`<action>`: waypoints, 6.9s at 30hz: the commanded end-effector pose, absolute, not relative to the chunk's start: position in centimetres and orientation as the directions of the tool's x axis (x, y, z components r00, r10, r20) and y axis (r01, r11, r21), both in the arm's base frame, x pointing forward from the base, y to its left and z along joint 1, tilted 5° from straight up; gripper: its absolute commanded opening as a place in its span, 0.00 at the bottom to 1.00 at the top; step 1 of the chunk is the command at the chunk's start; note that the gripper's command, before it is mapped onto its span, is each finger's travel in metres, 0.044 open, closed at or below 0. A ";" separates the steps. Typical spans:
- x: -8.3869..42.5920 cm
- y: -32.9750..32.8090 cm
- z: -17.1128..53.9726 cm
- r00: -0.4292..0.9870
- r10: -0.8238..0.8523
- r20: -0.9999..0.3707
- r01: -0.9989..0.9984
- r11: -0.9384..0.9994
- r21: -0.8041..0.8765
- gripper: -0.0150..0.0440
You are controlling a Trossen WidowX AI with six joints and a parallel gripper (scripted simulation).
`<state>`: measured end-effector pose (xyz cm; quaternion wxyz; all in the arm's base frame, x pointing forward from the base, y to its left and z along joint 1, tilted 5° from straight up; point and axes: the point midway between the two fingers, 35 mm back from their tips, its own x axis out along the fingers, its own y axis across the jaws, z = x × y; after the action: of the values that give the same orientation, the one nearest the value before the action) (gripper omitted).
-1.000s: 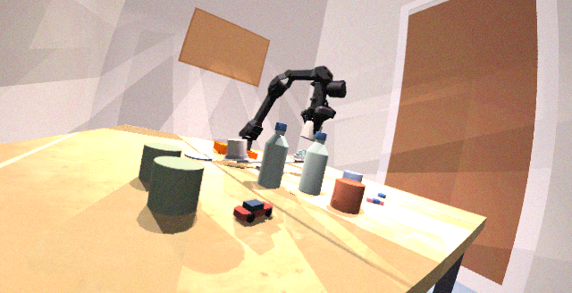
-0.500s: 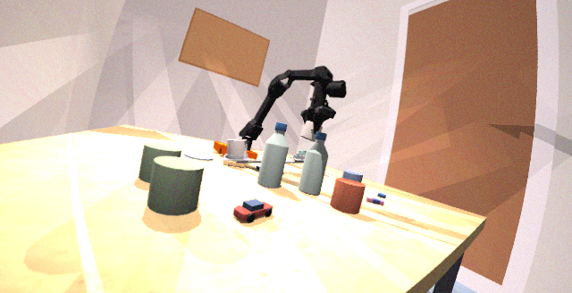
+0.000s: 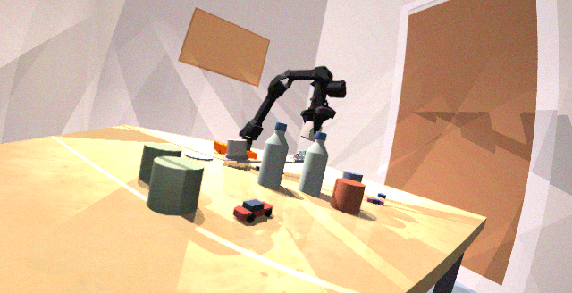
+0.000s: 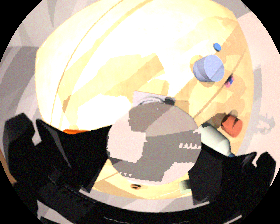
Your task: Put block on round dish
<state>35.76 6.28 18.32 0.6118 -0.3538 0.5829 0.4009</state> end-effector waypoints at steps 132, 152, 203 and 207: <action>35.1 5.4 12.6 0.006 0.081 -0.997 -0.968 0.252 0.015 0.69; 35.2 5.6 10.0 0.006 0.081 -0.997 -0.968 0.252 0.015 0.69; 35.1 4.8 18.4 0.006 0.080 -0.997 -0.968 0.252 0.015 0.25; 35.4 2.8 17.7 0.007 0.077 -0.997 -0.968 0.252 0.012 0.25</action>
<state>35.25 4.41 17.96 0.5772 -0.4118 0.5387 0.4551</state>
